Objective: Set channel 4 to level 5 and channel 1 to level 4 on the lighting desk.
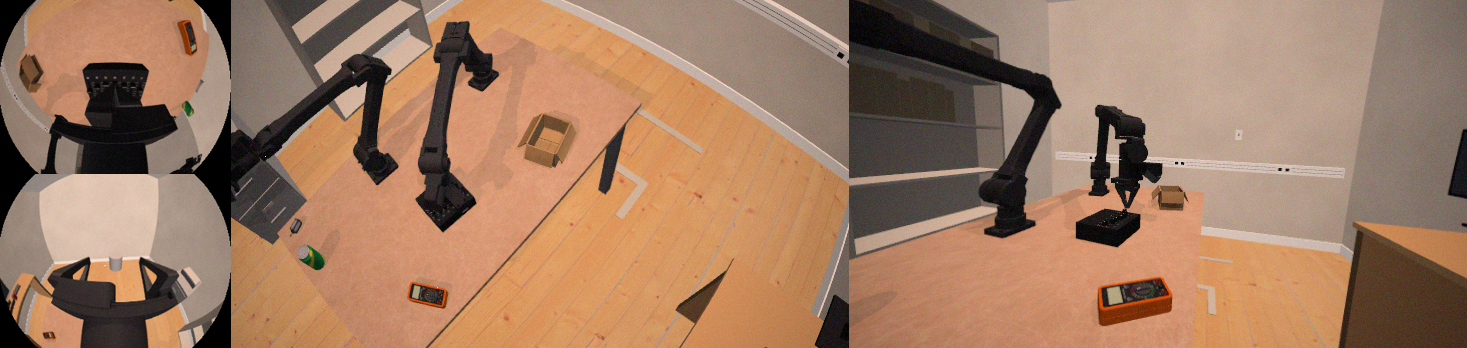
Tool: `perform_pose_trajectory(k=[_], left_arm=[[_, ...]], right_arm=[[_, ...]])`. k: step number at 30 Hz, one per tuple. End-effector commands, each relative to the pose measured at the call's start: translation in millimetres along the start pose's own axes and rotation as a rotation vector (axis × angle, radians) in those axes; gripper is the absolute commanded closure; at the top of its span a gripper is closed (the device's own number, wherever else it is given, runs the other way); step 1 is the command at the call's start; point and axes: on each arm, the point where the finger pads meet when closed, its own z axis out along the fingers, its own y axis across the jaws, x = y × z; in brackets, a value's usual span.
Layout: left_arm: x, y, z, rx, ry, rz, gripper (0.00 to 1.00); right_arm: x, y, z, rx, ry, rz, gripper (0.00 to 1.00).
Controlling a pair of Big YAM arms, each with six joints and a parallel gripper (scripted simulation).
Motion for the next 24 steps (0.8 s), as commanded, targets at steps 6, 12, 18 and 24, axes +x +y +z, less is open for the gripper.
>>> perform_pose_trajectory(k=[6,12,18,24], left_arm=[[0,-4,10,0.005,-0.002,0.016,1.0],[-3,-8,10,0.012,-0.008,0.016,1.0],[-1,-5,22,0.001,0.002,0.016,1.0],[0,-4,23,0.003,0.0,0.016,1.0]], right_arm=[[-42,0,6,-0.001,-0.076,-0.013,0.0],[-42,0,6,-0.001,-0.076,-0.013,0.0],[-42,0,6,-0.001,-0.076,-0.013,0.0],[-42,0,6,-0.001,-0.076,-0.013,0.0]])
